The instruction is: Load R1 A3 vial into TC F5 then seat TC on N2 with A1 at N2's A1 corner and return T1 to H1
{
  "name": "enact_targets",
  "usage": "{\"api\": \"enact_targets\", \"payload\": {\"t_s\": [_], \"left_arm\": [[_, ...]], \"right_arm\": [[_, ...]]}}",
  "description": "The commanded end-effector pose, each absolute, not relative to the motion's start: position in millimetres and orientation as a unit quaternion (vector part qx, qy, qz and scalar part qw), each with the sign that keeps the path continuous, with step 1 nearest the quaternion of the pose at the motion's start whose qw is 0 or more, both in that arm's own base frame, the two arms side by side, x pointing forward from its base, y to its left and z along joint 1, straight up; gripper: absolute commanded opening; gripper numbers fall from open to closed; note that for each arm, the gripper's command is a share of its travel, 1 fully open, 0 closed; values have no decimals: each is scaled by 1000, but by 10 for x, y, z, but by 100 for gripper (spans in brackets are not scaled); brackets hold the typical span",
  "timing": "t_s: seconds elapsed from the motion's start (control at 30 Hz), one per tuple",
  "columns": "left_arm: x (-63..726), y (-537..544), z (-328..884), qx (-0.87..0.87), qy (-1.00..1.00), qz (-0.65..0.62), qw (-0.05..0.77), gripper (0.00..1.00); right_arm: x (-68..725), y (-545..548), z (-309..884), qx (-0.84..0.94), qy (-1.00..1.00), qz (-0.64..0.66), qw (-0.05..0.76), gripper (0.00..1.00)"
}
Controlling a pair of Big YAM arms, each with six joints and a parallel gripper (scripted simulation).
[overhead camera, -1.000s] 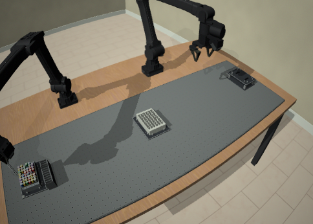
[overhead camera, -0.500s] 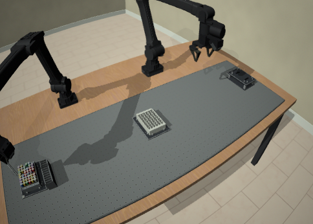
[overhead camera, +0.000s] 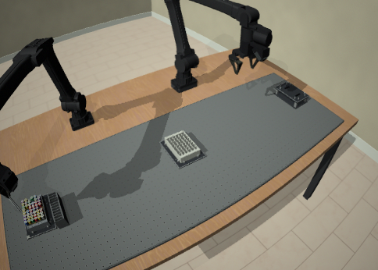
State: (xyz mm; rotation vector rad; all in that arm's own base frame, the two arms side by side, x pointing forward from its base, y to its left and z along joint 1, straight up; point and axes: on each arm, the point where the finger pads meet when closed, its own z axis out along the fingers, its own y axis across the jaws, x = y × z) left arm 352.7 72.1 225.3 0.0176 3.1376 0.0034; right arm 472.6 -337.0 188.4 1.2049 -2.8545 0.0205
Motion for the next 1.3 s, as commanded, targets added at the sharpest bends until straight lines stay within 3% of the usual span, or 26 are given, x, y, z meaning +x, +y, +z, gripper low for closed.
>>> {"api": "enact_targets", "payload": {"t_s": [0.0,1.27], "left_arm": [[3605,723,2396,13,1000,4,18,100],[3605,723,2396,13,1000,4,18,100]], "right_arm": [[4957,-3446,1977,390,-920,26,12,7],[4922,-3407,1975,389,-921,18,14,7]]}}
